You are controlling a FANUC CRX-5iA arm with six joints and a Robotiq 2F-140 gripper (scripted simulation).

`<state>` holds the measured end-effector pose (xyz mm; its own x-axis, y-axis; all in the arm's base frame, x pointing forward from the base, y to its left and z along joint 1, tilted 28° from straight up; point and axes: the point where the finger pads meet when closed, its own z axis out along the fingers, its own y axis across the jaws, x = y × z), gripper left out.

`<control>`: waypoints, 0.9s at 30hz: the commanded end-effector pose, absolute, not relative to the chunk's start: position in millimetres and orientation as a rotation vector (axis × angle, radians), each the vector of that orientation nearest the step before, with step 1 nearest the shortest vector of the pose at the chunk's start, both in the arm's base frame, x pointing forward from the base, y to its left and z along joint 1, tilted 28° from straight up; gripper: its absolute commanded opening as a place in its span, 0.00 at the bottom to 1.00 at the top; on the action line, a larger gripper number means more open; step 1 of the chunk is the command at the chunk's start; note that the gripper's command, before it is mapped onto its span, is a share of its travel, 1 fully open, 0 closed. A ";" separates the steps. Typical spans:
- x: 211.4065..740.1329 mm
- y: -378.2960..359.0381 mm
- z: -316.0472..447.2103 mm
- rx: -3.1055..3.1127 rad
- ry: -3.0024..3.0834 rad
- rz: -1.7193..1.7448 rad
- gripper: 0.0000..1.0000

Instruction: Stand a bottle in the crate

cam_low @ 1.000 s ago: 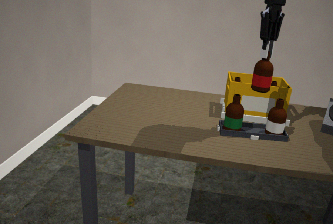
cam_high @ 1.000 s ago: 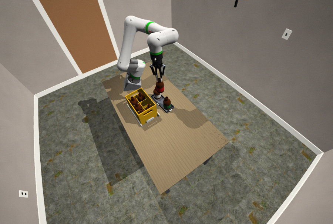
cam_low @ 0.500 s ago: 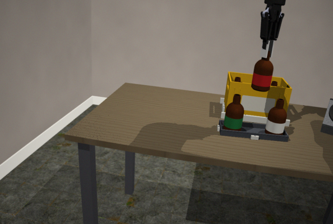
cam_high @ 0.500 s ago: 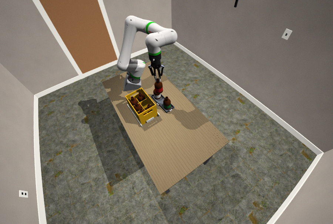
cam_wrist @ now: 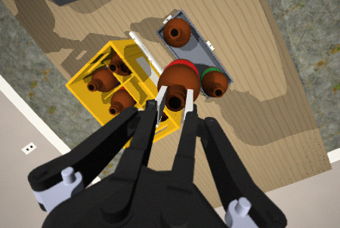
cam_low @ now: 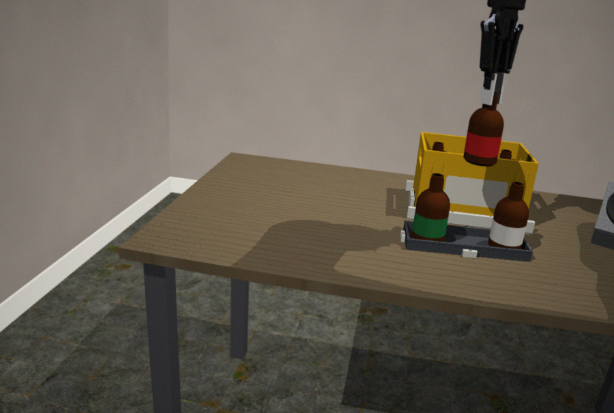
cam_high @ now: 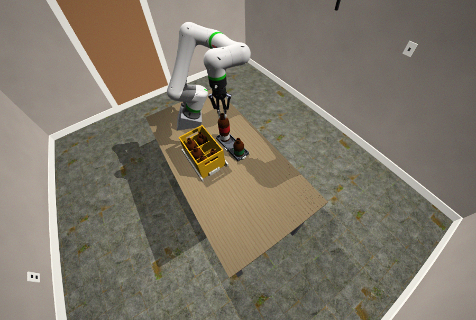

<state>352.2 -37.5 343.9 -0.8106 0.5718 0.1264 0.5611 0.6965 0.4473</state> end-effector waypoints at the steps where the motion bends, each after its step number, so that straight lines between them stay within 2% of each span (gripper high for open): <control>1: 352.2 -43.6 341.2 0.959 2.872 0.746 0.00; 27: 351.0 -89.7 318.3 0.959 2.872 0.746 0.00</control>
<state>351.0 -85.8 320.1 -0.8106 0.5718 0.1264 0.5611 0.6965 0.4474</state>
